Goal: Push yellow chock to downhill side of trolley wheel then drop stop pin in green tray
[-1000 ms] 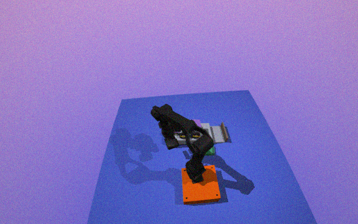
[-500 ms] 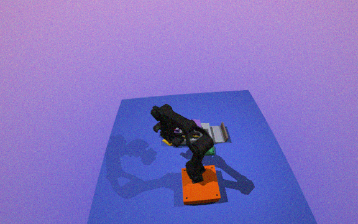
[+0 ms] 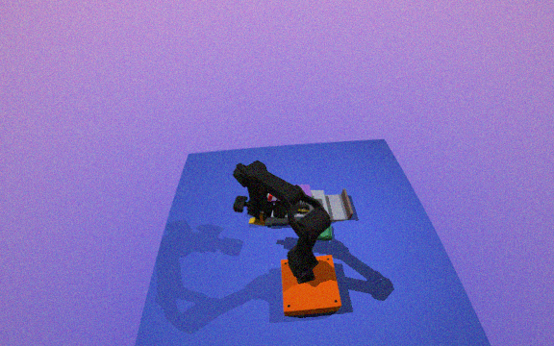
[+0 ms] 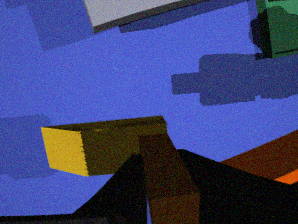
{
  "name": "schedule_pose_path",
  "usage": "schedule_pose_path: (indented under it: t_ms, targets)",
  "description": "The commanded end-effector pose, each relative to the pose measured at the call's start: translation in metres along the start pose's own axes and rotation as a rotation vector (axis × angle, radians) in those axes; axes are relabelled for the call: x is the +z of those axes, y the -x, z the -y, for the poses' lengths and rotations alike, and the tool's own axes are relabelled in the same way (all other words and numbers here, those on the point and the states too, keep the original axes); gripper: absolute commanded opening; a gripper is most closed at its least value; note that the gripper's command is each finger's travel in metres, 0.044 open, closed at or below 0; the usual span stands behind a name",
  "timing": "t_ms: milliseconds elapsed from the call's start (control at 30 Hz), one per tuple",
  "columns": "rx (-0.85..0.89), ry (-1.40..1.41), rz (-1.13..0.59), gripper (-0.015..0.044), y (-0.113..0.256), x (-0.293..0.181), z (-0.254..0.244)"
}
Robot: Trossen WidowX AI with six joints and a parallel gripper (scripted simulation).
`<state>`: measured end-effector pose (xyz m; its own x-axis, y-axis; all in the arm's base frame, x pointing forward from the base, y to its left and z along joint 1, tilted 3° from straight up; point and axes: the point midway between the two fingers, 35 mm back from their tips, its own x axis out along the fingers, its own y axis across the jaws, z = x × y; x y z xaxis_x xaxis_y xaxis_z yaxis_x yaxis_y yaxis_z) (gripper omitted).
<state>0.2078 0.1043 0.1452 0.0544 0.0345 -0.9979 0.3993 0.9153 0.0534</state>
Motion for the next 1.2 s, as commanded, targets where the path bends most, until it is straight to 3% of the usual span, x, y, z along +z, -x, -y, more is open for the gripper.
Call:
schedule_pose_path:
  t_ms: [0, 400, 1167]
  targets:
    - [0.0, 0.153, -0.004, 0.0, 0.0, 0.0, 0.0]
    - [0.0, 0.236, -0.005, 0.0, 0.0, 0.001, 0.002]
    - [-0.006, 0.245, -0.002, 0.0, -0.003, 0.039, 0.067]
